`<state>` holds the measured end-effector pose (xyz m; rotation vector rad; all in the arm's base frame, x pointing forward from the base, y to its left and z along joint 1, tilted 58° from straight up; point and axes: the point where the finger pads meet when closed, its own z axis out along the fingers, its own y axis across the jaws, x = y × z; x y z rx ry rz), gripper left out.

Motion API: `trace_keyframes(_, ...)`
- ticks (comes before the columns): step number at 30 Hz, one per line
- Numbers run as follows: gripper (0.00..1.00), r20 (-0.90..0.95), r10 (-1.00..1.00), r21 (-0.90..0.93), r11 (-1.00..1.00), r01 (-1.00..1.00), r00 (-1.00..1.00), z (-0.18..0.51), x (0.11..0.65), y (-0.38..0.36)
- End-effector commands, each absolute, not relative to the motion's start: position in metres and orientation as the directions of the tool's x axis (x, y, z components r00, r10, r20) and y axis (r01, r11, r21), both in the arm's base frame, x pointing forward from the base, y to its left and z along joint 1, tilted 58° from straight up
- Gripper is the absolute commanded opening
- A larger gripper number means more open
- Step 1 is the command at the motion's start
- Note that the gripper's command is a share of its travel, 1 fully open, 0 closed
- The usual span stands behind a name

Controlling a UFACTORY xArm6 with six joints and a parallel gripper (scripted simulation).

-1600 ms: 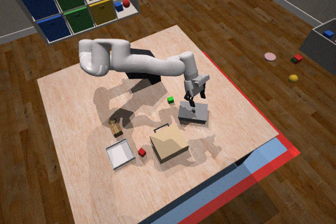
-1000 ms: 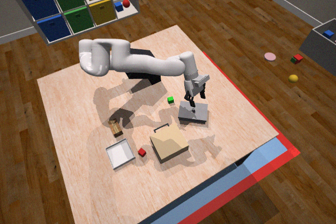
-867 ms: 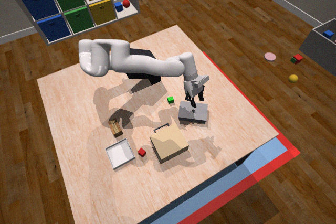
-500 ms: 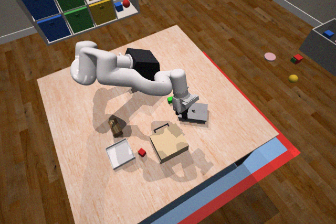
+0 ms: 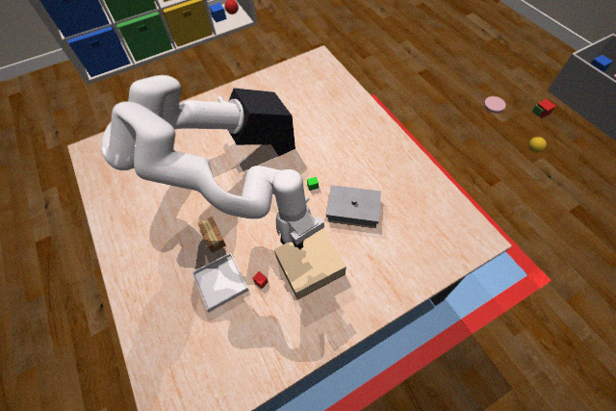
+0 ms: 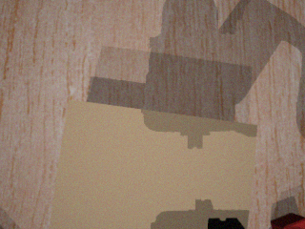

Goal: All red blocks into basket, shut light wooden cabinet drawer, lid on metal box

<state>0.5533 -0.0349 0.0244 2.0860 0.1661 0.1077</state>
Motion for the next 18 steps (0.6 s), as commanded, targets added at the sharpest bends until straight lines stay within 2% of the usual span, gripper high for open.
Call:
trace_keyframes(1, 0.00, 0.007, 0.081, 0.856, -0.515, 0.036, 0.997, 0.073, 0.545, -0.084)
trace_keyframes(10, 0.00, 0.004, -0.010, 0.845, -0.534, -0.008, 1.000, 0.124, 0.522, -0.144)
trace_keyframes(18, 0.00, 0.004, -0.010, 0.845, -0.534, -0.008, 1.000, 0.124, 0.522, -0.144)
